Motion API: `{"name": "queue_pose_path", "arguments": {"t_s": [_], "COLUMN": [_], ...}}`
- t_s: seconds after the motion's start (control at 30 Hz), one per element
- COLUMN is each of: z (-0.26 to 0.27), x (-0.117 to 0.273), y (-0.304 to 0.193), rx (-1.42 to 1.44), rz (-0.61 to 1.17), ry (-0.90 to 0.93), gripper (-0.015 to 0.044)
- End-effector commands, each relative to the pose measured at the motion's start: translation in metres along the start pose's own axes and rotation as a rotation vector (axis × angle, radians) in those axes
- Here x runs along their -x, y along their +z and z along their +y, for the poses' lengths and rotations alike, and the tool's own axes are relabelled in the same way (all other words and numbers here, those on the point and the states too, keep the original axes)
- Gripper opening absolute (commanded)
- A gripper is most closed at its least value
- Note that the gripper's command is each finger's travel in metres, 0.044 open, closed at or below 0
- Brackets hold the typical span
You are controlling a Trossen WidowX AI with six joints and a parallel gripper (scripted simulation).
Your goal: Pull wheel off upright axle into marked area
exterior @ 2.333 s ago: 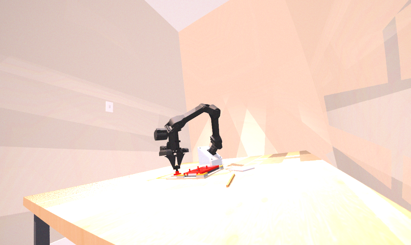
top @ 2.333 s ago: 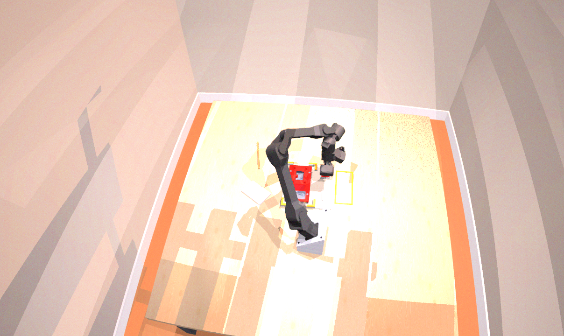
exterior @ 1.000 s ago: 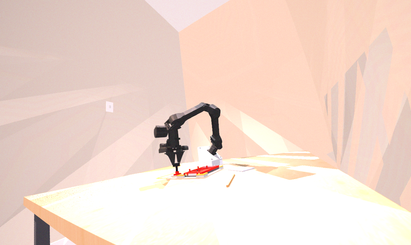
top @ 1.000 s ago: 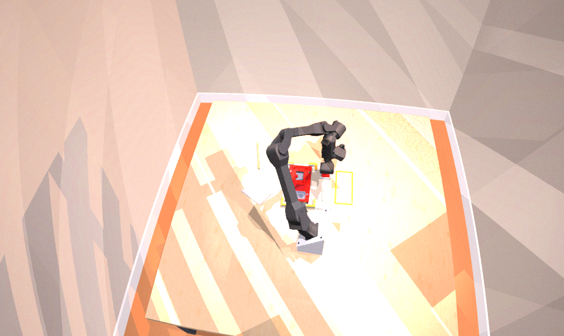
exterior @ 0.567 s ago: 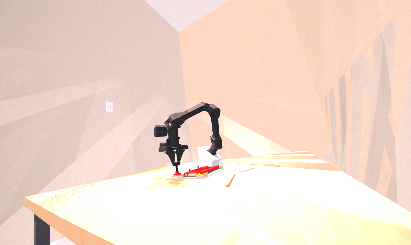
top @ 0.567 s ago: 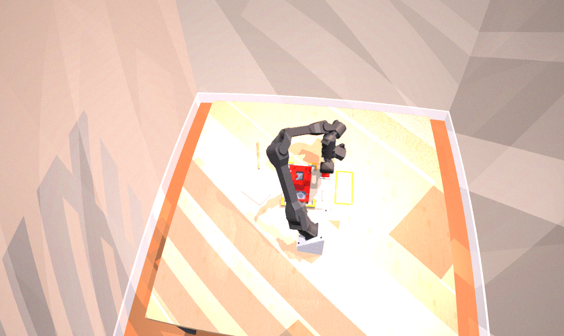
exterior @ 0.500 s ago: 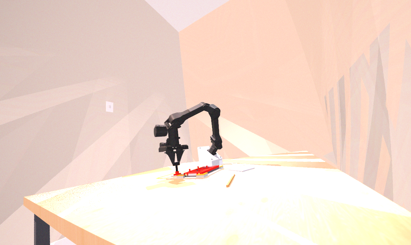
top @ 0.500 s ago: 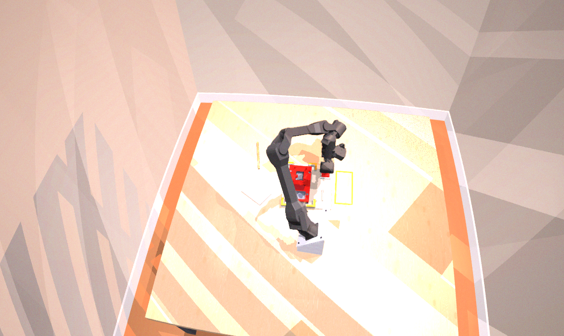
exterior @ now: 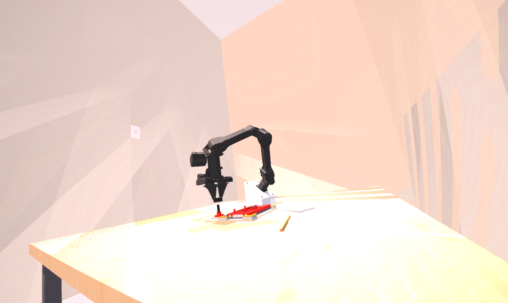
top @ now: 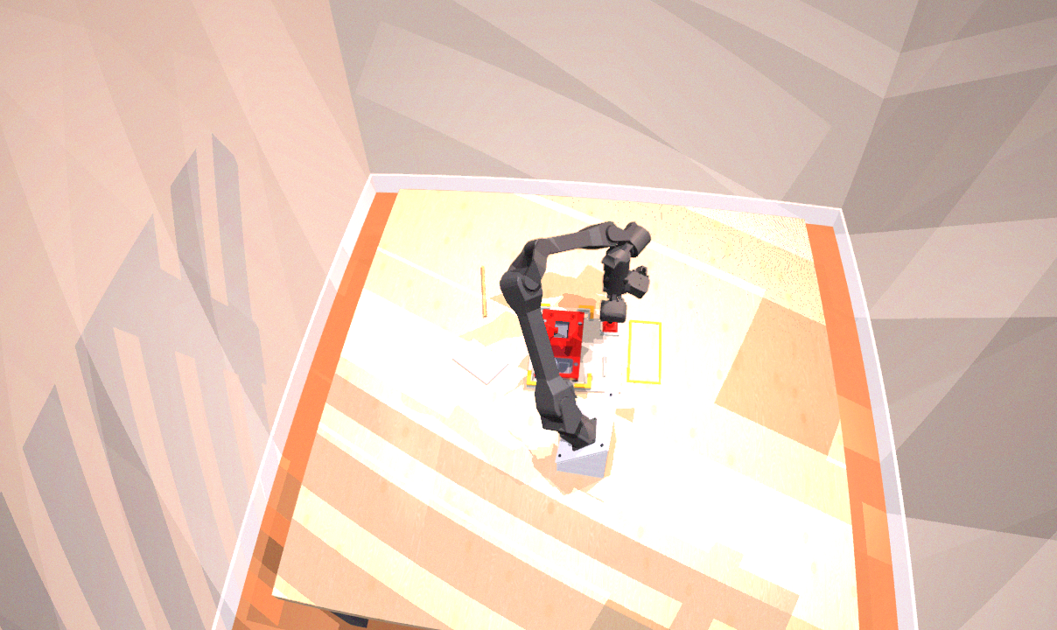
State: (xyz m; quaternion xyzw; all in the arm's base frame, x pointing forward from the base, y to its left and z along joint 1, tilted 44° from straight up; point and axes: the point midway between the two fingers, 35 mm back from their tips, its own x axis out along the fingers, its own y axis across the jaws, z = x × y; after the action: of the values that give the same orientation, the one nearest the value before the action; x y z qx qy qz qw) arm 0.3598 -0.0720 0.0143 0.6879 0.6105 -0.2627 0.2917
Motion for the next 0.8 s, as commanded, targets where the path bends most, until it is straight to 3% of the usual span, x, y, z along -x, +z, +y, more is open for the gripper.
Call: {"name": "queue_pose_path", "arguments": {"t_s": [0.0, 0.2, 0.77], "z": [0.001, -0.002, -0.046], "x": [0.017, 0.018, 0.027], "y": [0.0, 0.004, 0.077], "rx": [0.007, 0.0, 0.004], "rz": [-0.006, -0.004, -0.015], "ry": [0.004, 0.006, 0.003], "gripper": [0.0, 0.0, 0.0]}}
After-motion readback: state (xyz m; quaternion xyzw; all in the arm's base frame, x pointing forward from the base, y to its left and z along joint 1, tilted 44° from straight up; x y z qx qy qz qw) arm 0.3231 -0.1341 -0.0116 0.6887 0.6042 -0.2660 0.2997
